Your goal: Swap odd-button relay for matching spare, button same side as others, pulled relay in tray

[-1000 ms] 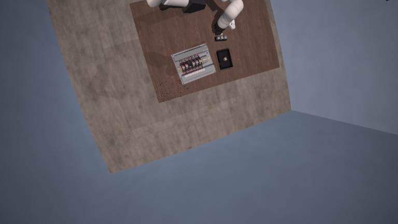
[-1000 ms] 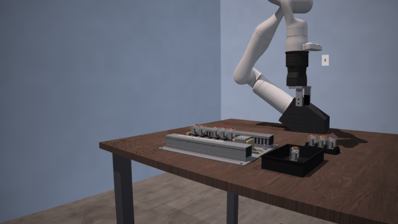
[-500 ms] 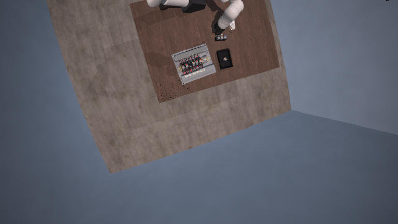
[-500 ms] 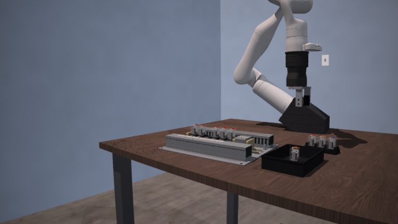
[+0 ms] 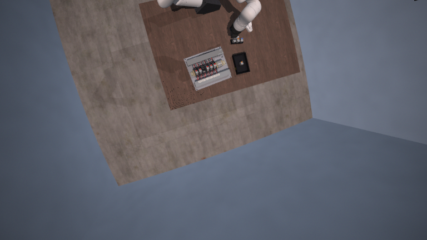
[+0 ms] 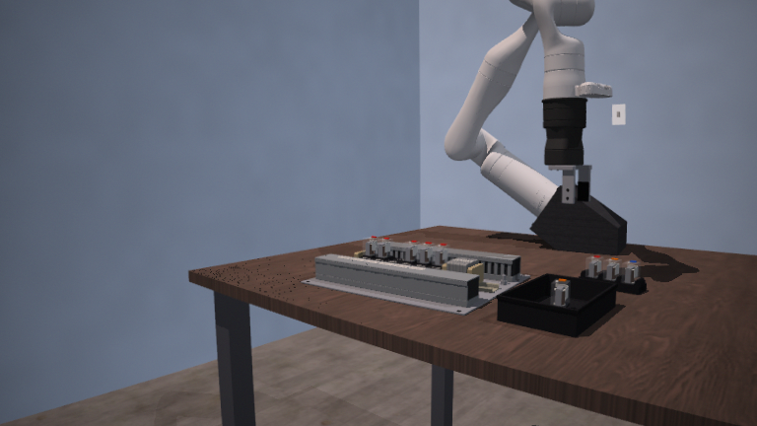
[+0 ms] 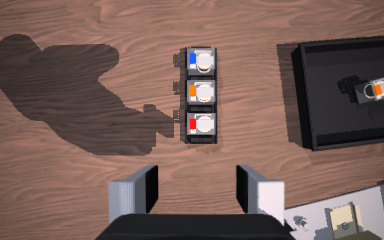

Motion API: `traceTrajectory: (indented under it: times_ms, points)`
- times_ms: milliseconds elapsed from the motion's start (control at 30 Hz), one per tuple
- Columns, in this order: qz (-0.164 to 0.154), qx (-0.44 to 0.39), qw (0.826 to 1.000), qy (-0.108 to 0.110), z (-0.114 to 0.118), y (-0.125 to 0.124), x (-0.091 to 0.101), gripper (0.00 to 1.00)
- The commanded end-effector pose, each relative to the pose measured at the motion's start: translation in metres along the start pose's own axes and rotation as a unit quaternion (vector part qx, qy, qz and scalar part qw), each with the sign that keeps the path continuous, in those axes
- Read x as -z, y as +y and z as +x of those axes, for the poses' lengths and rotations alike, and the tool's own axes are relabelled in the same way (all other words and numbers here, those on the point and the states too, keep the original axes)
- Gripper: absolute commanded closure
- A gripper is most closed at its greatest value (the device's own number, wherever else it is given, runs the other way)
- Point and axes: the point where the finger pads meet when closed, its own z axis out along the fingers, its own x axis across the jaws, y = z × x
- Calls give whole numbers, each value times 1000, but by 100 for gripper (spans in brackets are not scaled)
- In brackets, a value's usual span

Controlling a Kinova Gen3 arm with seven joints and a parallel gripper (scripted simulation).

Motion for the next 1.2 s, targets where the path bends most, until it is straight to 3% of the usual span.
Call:
traceTrajectory:
  times_ms: [0, 1167]
  points:
    - [3, -2, 1000, 2, 3, -3, 0, 0]
    - [1, 0, 1000, 0, 1, -1, 1, 0]
